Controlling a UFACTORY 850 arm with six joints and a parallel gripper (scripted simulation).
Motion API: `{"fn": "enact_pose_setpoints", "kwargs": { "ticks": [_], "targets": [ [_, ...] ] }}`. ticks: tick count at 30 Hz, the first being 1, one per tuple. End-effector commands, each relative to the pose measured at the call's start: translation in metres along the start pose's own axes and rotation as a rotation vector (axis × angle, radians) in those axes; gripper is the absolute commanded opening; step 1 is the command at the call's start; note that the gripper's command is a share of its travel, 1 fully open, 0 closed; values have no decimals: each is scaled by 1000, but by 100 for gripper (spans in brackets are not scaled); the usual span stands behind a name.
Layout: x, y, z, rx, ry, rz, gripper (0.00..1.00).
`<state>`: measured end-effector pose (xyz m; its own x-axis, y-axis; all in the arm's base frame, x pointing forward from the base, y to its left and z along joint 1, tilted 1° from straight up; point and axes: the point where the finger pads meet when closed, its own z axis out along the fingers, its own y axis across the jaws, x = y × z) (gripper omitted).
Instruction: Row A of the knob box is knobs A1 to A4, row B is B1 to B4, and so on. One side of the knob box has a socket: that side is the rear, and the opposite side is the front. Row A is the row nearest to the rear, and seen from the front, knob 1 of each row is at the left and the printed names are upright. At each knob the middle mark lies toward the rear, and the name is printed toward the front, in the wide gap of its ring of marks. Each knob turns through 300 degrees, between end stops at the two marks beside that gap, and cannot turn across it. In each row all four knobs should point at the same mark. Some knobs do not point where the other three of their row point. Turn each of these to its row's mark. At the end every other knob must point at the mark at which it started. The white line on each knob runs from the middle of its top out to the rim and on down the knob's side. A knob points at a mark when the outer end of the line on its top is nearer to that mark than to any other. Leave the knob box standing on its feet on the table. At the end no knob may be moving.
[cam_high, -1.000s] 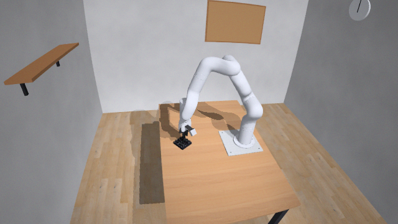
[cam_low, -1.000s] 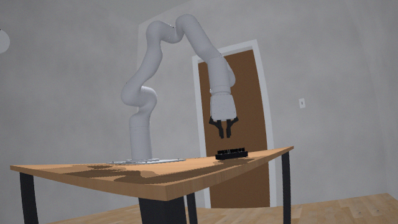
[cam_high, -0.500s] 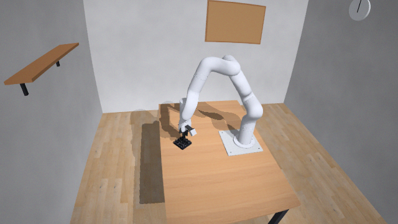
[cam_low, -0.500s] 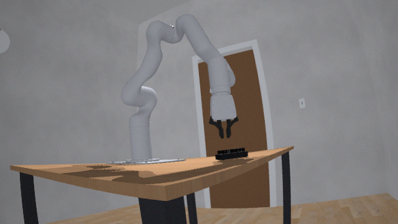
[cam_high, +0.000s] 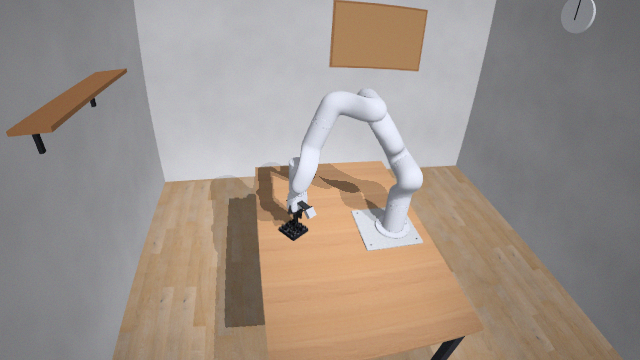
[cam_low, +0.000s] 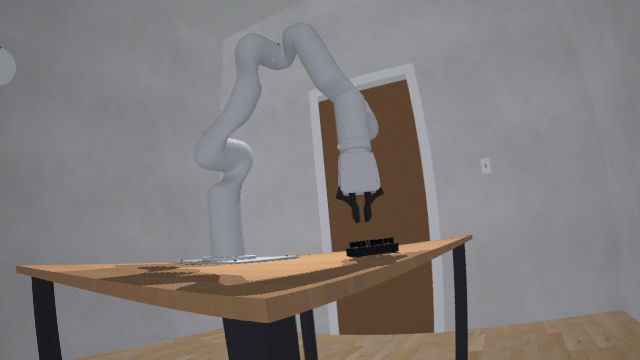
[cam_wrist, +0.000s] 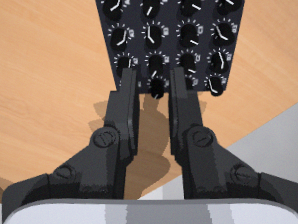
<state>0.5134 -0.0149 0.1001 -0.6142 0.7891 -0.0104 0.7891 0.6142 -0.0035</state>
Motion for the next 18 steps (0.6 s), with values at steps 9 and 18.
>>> {"fn": "enact_pose_setpoints", "kwargs": {
  "ticks": [9,18],
  "targets": [
    [-1,1,3,-1,-1,0,19],
    [-1,1,9,-1,-1,0,19]
  ]
}}
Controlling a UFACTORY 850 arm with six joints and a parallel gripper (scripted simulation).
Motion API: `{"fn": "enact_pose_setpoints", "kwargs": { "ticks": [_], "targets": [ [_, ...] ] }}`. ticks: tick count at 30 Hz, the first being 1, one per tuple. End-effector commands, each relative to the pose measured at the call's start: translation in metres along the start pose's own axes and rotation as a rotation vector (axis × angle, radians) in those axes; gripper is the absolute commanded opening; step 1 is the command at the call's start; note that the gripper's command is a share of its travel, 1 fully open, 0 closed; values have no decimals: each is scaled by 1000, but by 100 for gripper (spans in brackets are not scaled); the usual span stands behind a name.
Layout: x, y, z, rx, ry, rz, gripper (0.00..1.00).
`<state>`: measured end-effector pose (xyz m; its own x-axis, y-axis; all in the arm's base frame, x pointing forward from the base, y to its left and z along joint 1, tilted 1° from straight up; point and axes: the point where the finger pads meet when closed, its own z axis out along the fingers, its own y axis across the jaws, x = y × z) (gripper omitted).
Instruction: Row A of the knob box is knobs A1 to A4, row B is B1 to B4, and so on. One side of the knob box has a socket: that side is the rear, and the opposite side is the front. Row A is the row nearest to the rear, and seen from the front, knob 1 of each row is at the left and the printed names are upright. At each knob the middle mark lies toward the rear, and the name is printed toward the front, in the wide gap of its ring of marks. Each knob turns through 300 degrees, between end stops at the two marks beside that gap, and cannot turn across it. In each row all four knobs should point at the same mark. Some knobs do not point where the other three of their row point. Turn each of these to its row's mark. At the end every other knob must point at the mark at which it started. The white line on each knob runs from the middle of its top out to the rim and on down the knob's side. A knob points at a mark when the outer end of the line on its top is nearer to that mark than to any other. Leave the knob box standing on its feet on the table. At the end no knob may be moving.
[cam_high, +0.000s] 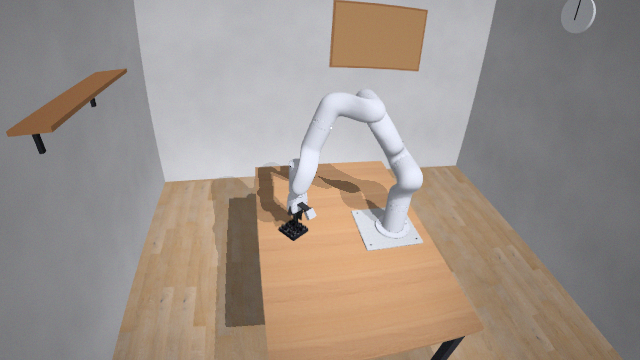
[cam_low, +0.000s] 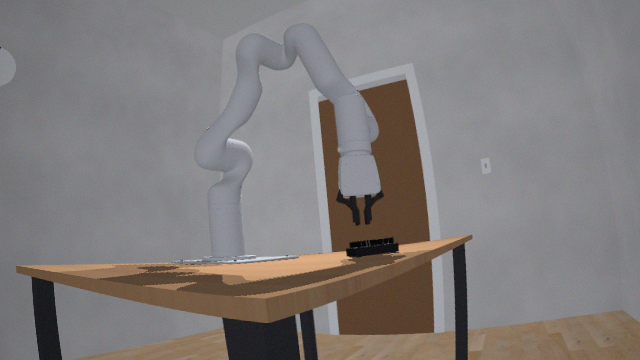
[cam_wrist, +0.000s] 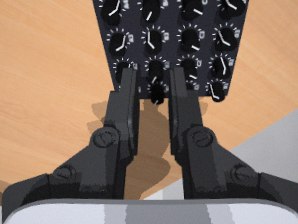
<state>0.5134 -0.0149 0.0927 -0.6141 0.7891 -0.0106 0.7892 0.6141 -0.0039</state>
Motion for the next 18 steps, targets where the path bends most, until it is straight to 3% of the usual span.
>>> {"fn": "enact_pose_setpoints", "kwargs": {
  "ticks": [1,18],
  "targets": [
    [-1,1,3,-2,-1,0,19],
    [0,1,23,-2,-1,0,19]
  ]
}}
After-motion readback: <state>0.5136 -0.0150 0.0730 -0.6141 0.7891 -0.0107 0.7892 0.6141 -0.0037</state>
